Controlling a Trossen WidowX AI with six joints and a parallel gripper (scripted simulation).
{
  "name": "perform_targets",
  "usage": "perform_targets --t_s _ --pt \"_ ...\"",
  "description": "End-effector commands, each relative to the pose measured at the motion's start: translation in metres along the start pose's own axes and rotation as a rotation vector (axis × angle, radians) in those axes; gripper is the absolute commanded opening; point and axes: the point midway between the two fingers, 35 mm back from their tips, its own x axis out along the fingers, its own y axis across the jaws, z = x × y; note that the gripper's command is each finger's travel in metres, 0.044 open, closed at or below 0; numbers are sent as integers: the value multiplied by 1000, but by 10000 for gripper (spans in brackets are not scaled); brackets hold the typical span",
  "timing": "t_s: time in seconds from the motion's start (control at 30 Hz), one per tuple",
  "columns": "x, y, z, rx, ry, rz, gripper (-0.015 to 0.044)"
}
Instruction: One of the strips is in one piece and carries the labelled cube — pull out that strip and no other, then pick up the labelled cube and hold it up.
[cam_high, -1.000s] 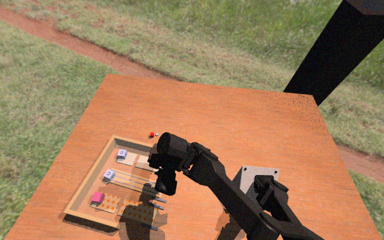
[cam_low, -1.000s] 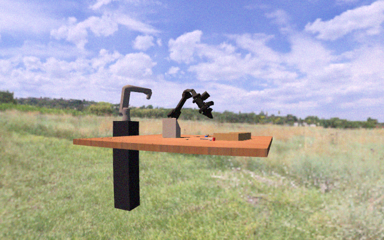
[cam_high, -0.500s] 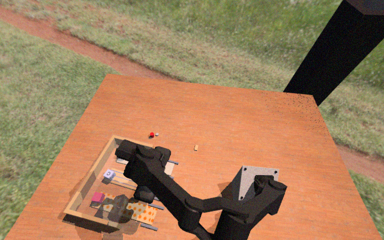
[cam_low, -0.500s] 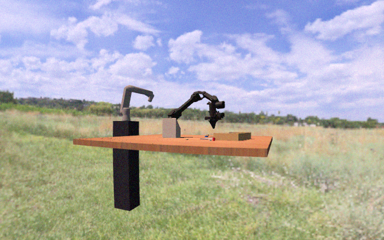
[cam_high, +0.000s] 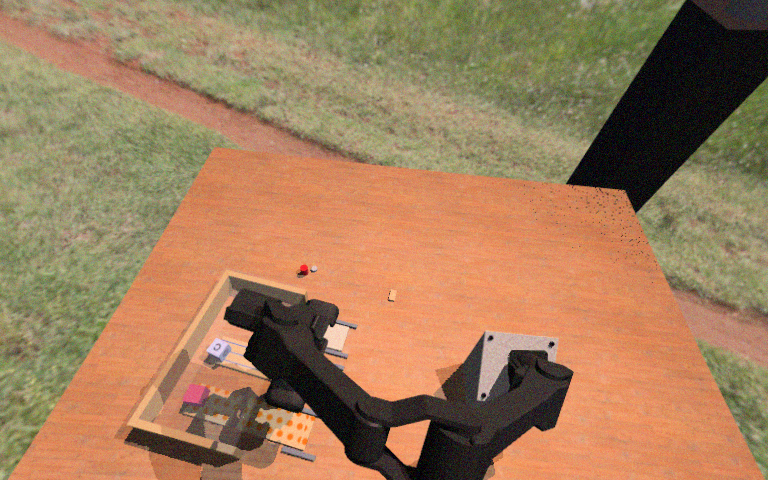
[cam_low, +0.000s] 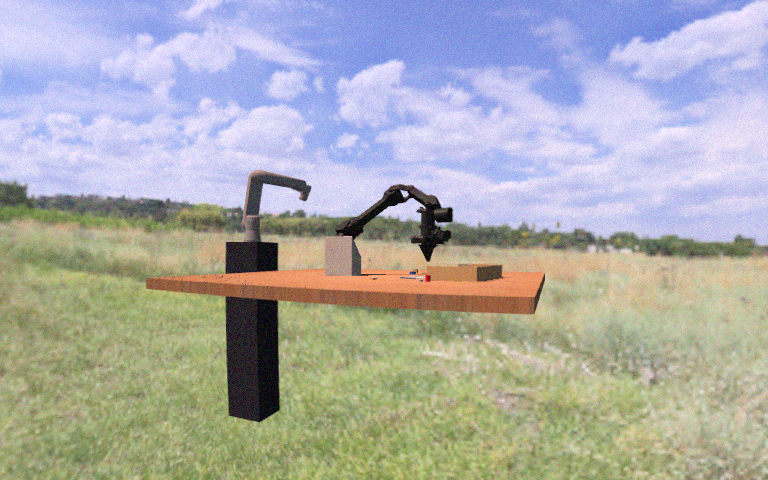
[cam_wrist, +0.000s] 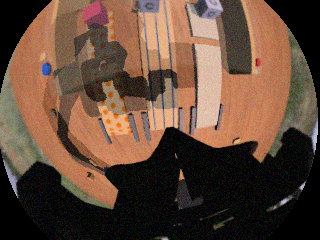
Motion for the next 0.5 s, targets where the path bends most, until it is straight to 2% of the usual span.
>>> perform_targets --t_s 0.0,0.47 --pt "9 -2 -2 12 9 0 0" --pt "32 -1 -3 12 9 1 0"
